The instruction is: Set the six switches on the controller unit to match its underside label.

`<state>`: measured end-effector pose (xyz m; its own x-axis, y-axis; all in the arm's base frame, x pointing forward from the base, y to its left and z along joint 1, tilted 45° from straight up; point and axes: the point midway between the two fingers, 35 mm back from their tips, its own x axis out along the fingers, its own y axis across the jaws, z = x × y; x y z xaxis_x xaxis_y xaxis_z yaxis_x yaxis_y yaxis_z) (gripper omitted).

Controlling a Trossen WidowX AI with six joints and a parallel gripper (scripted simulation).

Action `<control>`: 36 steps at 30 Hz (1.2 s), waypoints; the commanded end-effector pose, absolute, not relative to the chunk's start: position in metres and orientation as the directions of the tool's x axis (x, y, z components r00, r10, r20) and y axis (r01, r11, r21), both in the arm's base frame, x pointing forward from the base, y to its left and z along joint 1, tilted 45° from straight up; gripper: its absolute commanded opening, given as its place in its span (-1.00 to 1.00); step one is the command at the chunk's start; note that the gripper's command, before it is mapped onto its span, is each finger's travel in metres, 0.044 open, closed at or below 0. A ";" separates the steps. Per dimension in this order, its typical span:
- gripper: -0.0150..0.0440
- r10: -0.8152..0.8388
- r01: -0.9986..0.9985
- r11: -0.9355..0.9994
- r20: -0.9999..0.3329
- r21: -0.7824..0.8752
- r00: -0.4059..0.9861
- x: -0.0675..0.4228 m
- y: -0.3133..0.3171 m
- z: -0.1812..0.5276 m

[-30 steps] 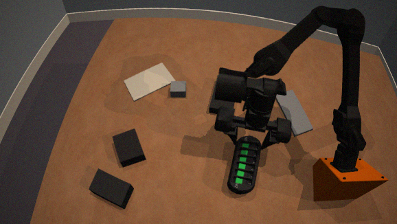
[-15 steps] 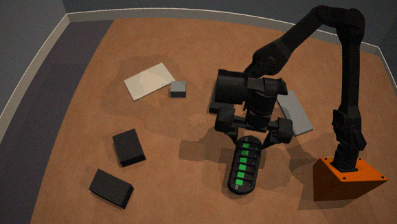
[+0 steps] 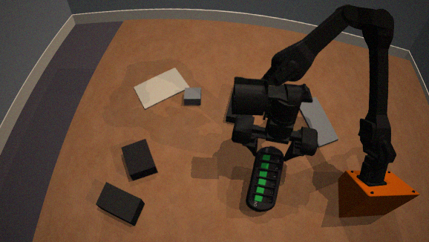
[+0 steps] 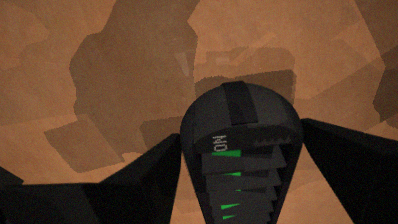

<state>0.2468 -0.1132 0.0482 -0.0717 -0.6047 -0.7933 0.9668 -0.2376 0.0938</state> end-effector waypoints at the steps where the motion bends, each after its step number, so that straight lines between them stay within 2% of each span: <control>1: 0.65 -0.608 0.968 -0.232 -0.791 0.099 -0.065 0.250 -0.108 0.050; 36: 0.65 -0.659 0.968 -0.232 -0.748 0.098 -0.082 0.256 -0.080 0.054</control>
<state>0.2528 -0.0844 0.0520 -0.0913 -0.6565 -0.7487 0.9673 -0.2372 0.0901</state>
